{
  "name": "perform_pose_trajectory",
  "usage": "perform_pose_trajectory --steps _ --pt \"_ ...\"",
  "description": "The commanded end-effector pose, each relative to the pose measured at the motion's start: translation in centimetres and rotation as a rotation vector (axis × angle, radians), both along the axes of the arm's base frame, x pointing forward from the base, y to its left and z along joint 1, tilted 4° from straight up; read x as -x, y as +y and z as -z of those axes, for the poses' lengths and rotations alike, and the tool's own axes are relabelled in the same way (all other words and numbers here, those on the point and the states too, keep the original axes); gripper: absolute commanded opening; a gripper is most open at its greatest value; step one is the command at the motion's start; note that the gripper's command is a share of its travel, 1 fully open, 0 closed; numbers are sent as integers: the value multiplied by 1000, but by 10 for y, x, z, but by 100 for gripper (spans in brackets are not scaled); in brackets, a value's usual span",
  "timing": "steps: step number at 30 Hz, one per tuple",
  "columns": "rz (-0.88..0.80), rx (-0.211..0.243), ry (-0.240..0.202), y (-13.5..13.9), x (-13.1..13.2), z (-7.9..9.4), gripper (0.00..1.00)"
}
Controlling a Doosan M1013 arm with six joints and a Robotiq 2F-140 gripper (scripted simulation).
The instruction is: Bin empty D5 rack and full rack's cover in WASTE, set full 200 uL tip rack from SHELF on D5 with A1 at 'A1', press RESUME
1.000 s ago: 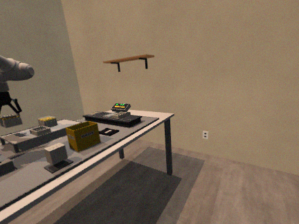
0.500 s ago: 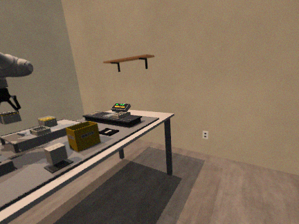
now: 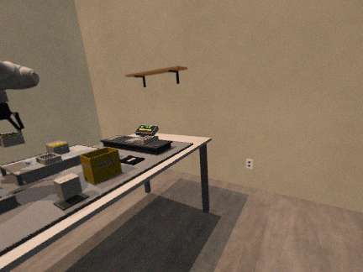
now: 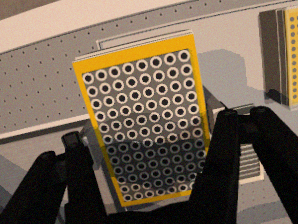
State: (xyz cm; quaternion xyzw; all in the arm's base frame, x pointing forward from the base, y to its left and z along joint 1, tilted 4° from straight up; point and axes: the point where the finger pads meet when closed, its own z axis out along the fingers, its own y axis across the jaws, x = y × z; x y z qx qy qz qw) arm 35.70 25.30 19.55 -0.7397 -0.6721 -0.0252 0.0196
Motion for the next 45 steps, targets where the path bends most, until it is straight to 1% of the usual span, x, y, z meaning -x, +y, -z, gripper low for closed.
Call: perform_pose_trajectory --steps 1,3,18,20,35,37,45 --pt "0 0 0 0 0 -5 0" --pt "0 0 0 0 0 -5 0" --pt "0 0 0 -2 0 -30 0" --pt "0 0 0 -2 0 -30 0" --pt "0 0 0 -3 1 -55 0" --pt "0 0 0 -3 1 -55 0" --pt "0 0 0 -4 1 -68 0"
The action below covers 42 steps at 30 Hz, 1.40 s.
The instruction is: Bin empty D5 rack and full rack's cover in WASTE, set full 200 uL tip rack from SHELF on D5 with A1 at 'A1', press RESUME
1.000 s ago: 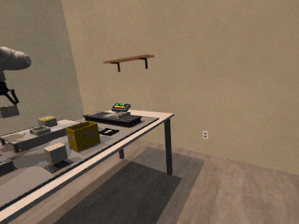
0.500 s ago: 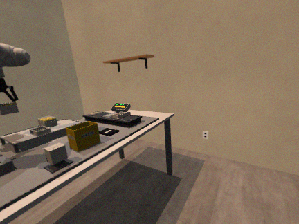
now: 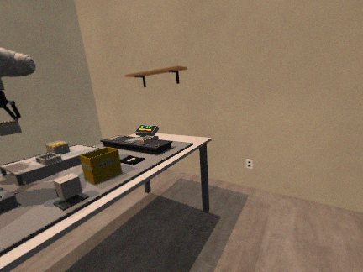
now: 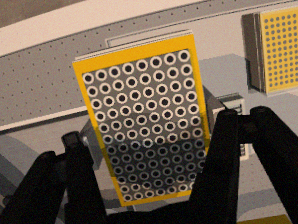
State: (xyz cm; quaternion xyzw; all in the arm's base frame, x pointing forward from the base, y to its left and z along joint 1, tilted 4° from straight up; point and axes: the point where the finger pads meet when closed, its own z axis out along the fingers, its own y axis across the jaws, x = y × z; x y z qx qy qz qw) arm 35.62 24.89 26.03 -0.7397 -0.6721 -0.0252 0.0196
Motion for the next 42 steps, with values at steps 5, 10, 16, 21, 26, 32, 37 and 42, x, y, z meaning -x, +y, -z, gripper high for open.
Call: perform_pose_trajectory --steps 5,10,16,21,26,32,37,42 --pt "0 0 0 0 0 -5 0" --pt "0 0 0 0 0 -5 0" --pt "0 0 0 -25 2 -3 0" --pt "0 0 0 -50 5 -1 0" --pt "0 0 0 -65 6 -1 0" --pt "0 0 0 -95 9 1 0" --pt "0 0 0 -120 11 3 0" --pt "0 0 0 -139 13 4 0"
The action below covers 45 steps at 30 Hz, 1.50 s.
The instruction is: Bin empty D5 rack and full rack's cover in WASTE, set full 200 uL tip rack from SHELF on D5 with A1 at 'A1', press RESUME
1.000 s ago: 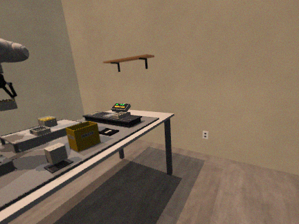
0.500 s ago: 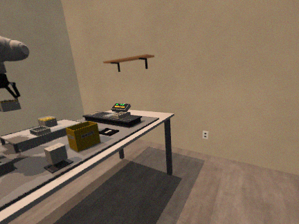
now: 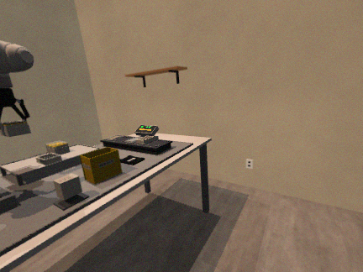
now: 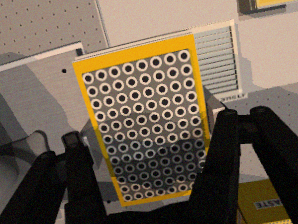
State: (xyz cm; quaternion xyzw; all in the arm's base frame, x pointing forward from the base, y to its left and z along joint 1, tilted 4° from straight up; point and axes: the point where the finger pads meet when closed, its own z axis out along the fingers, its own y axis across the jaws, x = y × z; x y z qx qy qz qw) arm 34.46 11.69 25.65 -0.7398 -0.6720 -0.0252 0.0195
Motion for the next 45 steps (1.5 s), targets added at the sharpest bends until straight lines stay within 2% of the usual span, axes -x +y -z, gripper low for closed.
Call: perform_pose_trajectory --steps 1,32,38,45 --pt "0 0 0 -7 1 0 0" --pt "0 0 0 -152 14 10 0" --pt "0 0 0 -153 14 10 0" --pt "0 0 0 -156 -21 10 0"
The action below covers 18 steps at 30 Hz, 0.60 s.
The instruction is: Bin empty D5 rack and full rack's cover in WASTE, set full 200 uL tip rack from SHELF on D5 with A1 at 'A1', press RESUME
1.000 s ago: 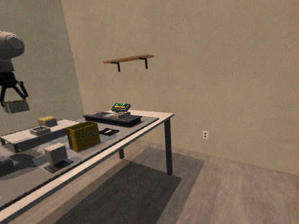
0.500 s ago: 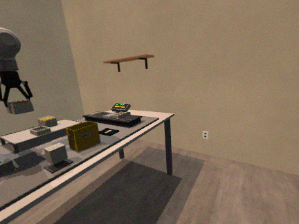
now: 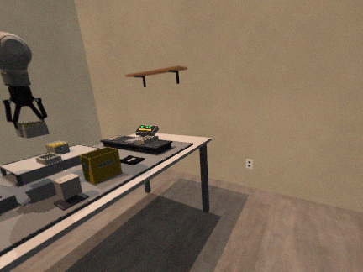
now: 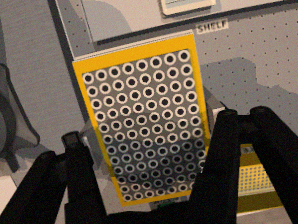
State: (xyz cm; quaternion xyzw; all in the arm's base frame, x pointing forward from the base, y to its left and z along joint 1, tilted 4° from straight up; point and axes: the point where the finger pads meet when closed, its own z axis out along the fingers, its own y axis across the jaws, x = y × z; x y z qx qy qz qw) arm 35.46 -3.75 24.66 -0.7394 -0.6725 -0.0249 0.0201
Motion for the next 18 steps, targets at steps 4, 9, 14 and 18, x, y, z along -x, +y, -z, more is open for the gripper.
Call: perform_pose_trajectory --steps 4,9,14,18 --pt "1 0 -1 -3 -31 -1 0" --pt "1 0 -1 -4 -46 -1 0" --pt "1 0 -1 -7 -71 -1 0" --pt "1 0 -1 -8 -91 -1 0"
